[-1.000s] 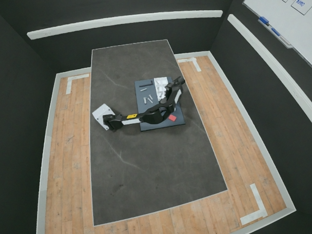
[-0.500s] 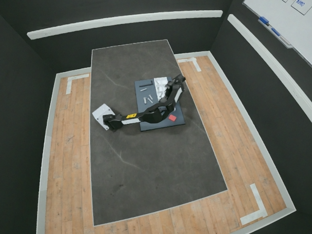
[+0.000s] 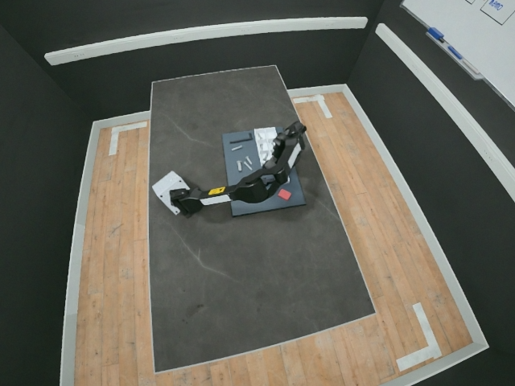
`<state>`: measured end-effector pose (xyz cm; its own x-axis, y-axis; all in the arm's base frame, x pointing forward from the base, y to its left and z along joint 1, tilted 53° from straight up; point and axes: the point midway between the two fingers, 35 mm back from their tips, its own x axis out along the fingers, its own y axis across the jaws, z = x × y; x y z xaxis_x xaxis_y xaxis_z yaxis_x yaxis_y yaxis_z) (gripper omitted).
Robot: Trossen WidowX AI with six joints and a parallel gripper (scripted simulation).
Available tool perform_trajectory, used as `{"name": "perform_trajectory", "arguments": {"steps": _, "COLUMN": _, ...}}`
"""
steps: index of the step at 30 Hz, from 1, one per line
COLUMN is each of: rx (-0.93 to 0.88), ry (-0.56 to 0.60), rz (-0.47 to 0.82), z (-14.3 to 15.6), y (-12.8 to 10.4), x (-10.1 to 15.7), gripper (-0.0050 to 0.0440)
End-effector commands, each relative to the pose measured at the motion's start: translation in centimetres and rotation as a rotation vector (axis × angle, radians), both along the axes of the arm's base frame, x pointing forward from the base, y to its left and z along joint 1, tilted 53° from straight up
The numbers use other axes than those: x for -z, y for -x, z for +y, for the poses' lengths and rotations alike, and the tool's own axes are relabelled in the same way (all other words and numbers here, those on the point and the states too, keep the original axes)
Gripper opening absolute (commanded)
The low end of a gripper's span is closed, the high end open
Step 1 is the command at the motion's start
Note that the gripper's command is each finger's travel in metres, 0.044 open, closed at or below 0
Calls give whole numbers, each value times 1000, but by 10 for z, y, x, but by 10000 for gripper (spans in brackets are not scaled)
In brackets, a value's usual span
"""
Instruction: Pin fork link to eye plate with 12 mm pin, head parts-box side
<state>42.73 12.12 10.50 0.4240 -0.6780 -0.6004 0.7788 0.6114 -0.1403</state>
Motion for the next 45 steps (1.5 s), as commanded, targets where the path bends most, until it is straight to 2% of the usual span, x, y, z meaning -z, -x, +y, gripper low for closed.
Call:
{"name": "perform_trajectory", "arguments": {"steps": 1, "rx": -7, "ry": -17, "rz": -34, "z": 6, "y": 0, "x": -13, "gripper": -50}}
{"name": "perform_trajectory", "arguments": {"steps": 40, "rx": -8, "ry": -17, "rz": -34, "z": 6, "y": 0, "x": -13, "gripper": -50}}
{"name": "perform_trajectory", "arguments": {"steps": 45, "rx": -37, "ry": 8, "rz": 5, "z": 5, "y": 3, "x": -12, "gripper": -50}}
